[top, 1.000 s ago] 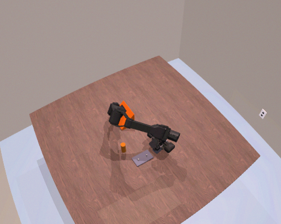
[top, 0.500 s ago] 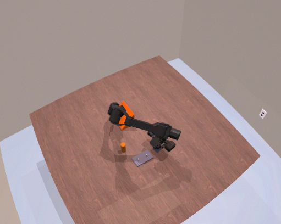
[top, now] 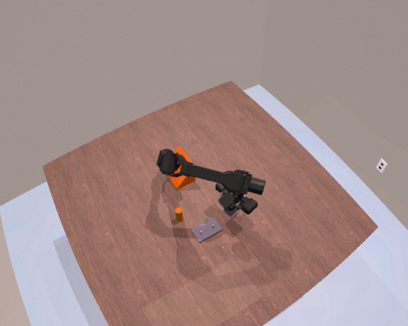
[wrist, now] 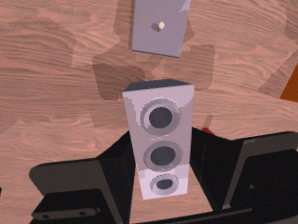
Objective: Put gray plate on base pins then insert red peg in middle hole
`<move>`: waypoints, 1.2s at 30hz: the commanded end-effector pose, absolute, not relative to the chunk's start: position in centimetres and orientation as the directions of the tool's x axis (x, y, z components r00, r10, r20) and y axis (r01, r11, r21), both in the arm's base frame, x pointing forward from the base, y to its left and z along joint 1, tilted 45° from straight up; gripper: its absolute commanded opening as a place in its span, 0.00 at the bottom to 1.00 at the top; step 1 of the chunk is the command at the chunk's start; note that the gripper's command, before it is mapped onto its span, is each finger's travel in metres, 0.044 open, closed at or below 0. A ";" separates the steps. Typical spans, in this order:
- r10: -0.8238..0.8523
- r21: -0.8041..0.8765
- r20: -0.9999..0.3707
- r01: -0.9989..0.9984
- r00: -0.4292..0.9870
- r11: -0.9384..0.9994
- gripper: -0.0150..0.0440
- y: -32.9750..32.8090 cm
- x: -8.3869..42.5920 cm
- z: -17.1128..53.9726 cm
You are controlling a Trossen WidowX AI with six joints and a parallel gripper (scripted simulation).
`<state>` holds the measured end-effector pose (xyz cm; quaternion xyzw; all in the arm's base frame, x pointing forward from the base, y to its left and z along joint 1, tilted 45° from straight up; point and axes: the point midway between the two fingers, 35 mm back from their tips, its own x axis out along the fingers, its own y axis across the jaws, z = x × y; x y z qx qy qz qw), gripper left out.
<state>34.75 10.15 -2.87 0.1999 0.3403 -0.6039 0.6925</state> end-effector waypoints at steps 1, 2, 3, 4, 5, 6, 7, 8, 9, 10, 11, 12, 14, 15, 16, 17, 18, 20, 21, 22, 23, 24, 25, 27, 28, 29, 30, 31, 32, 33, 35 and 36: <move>-0.696 -0.128 -0.716 0.973 0.042 0.190 0.25 11.2 34.7 -2.0; -0.696 -0.128 -0.716 0.973 0.041 0.190 0.25 11.4 34.6 -1.8; -0.697 -0.128 -0.716 0.974 0.041 0.189 0.25 11.6 34.6 -1.6; -0.697 -0.128 -0.716 0.974 0.041 0.189 0.25 11.9 34.5 -1.4; -0.697 -0.128 -0.716 0.974 0.040 0.188 0.25 12.1 34.5 -1.2; -0.697 -0.128 -0.716 0.974 0.040 0.188 0.25 12.3 34.4 -0.9; -0.697 -0.128 -0.716 0.974 0.040 0.187 0.25 12.5 34.4 -0.7; -0.697 -0.128 -0.716 0.974 0.039 0.187 0.25 12.7 34.3 -0.5; -0.698 -0.128 -0.715 0.974 0.039 0.186 0.25 13.0 34.2 -0.3; -0.698 -0.128 -0.715 0.974 0.039 0.186 0.25 13.2 34.2 0.0; -0.698 -0.129 -0.715 0.974 0.038 0.185 0.25 13.4 34.1 0.2; -0.698 -0.129 -0.715 0.974 0.038 0.184 0.25 13.6 34.0 0.4; -0.699 -0.129 -0.714 0.975 0.037 0.183 0.25 14.0 33.8 0.9; -0.699 -0.129 -0.714 0.975 0.037 0.183 0.25 14.2 33.8 1.1; -0.700 -0.129 -0.714 0.975 0.036 0.182 0.25 14.4 33.7 1.4; -0.700 -0.129 -0.713 0.975 0.036 0.181 0.25 14.6 33.6 1.6; -0.700 -0.129 -0.713 0.975 0.036 0.181 0.25 14.8 33.5 1.8; -0.701 -0.129 -0.713 0.975 0.035 0.180 0.25 14.9 33.4 1.9; -0.701 -0.128 -0.713 0.975 0.035 0.180 0.25 14.9 33.5 2.0; -0.700 -0.127 -0.713 0.976 0.035 0.179 0.25 14.7 33.5 2.0; -0.699 -0.125 -0.714 0.976 0.036 0.177 0.25 14.5 33.6 2.1; -0.699 -0.122 -0.715 0.977 0.036 0.175 0.25 14.2 33.7 2.1; -0.698 -0.119 -0.715 0.978 0.036 0.172 0.25 13.9 33.8 2.2; -0.697 -0.114 -0.717 0.979 0.036 0.167 0.25 13.3 34.1 2.4; -0.696 -0.111 -0.717 0.980 0.036 0.165 0.25 13.0 34.2 2.5; -0.695 -0.108 -0.718 0.981 0.036 0.162 0.25 12.7 34.3 2.6; -0.695 -0.105 -0.718 0.982 0.036 0.160 0.25 12.4 34.3 2.7; -0.694 -0.102 -0.719 0.982 0.036 0.157 0.25 12.1 34.4 2.7; -0.694 -0.099 -0.719 0.983 0.037 0.155 0.25 11.8 34.5 2.8; -0.693 -0.096 -0.720 0.984 0.037 0.152 0.25 11.5 34.6 2.9; -0.692 -0.091 -0.721 0.985 0.037 0.147 0.25 10.9 34.8 3.1; -0.692 -0.088 -0.721 0.986 0.037 0.144 0.25 10.6 34.8 3.2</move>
